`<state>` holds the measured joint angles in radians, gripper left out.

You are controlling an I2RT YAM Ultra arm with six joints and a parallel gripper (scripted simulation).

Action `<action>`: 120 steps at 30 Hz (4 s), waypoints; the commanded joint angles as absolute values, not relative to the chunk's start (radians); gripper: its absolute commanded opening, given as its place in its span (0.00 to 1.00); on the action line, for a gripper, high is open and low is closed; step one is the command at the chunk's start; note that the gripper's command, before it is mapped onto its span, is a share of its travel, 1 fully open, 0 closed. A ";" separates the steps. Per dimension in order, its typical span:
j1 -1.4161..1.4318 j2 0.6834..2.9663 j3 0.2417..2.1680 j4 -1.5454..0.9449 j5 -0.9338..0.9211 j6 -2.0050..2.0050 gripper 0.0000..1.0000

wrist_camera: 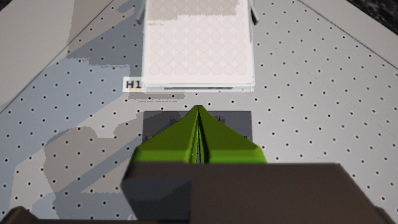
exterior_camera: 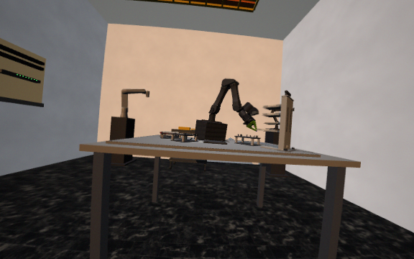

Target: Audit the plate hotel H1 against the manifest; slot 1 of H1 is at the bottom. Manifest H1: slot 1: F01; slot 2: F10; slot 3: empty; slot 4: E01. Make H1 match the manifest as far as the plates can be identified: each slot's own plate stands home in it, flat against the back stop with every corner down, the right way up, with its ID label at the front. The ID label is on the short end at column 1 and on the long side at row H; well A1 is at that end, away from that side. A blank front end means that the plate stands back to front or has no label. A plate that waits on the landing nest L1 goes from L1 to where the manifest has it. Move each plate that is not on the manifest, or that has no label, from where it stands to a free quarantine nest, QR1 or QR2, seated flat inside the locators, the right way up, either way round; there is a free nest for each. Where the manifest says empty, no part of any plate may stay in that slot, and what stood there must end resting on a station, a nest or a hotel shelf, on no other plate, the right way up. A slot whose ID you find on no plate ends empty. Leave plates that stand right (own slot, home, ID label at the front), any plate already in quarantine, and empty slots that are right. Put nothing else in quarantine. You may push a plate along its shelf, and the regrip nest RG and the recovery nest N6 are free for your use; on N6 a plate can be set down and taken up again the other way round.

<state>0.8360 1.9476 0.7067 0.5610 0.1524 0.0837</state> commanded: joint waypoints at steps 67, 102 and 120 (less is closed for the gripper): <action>0.817 2.023 0.900 0.474 0.137 0.070 0.00; 0.815 2.034 0.926 0.459 0.135 0.069 0.00; 0.817 2.020 0.897 0.473 0.137 0.071 0.00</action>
<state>0.8169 2.0388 0.8944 0.4435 0.1352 0.0696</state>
